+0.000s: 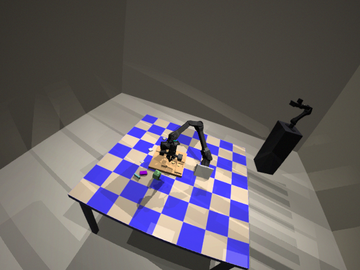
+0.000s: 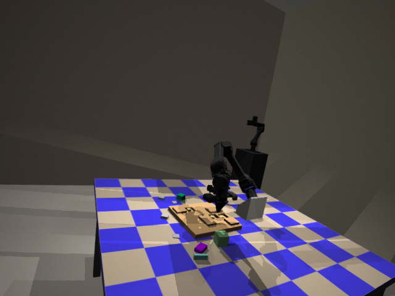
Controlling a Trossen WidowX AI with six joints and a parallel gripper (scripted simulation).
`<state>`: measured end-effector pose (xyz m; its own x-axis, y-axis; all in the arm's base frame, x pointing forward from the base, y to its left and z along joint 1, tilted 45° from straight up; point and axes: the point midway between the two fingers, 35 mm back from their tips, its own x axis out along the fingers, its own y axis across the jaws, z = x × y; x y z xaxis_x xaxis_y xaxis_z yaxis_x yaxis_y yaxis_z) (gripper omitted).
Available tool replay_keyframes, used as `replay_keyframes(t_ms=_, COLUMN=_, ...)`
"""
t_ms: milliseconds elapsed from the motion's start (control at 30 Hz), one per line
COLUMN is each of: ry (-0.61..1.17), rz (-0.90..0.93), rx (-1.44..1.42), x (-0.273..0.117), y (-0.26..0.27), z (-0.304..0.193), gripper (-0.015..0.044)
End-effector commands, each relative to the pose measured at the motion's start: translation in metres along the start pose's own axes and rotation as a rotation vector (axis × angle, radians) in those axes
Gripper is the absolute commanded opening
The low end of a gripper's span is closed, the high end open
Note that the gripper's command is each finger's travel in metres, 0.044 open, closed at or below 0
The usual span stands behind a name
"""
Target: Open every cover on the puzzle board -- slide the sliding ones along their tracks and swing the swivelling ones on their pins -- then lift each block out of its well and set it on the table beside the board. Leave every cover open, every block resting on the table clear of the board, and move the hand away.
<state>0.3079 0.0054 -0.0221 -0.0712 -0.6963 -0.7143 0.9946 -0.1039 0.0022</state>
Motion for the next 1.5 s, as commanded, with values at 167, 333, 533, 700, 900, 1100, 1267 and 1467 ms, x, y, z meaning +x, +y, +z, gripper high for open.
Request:
replay_keyframes(t_ms=167, ry=0.001, rz=-0.004, rx=0.002, x=0.0, y=-0.001, z=-0.001, gripper=0.0)
replay_keyframes(t_ms=333, ry=0.001, rz=-0.004, rx=0.002, x=0.001, y=0.0, z=-0.001, gripper=0.0)
replay_keyframes(t_ms=533, ry=0.001, rz=-0.003, rx=0.002, x=0.006, y=0.0, z=-0.001, gripper=0.0)
replay_keyframes(t_ms=700, ry=0.001, rz=-0.003, rx=0.002, x=0.011, y=0.0, z=-0.001, gripper=0.0)
replay_keyframes(t_ms=900, ry=0.002, rz=-0.003, rx=0.002, x=0.017, y=0.0, z=-0.001, gripper=0.0)
replay_keyframes(t_ms=1100, ry=0.002, rz=-0.003, rx=0.002, x=0.023, y=0.0, z=-0.001, gripper=0.0)
replay_keyframes(t_ms=1267, ry=0.001, rz=-0.003, rx=0.002, x=0.028, y=0.0, z=-0.001, gripper=0.0)
replay_keyframes(t_ms=1467, ry=0.001, rz=-0.003, rx=0.002, x=0.034, y=0.0, z=-0.001, gripper=0.0)
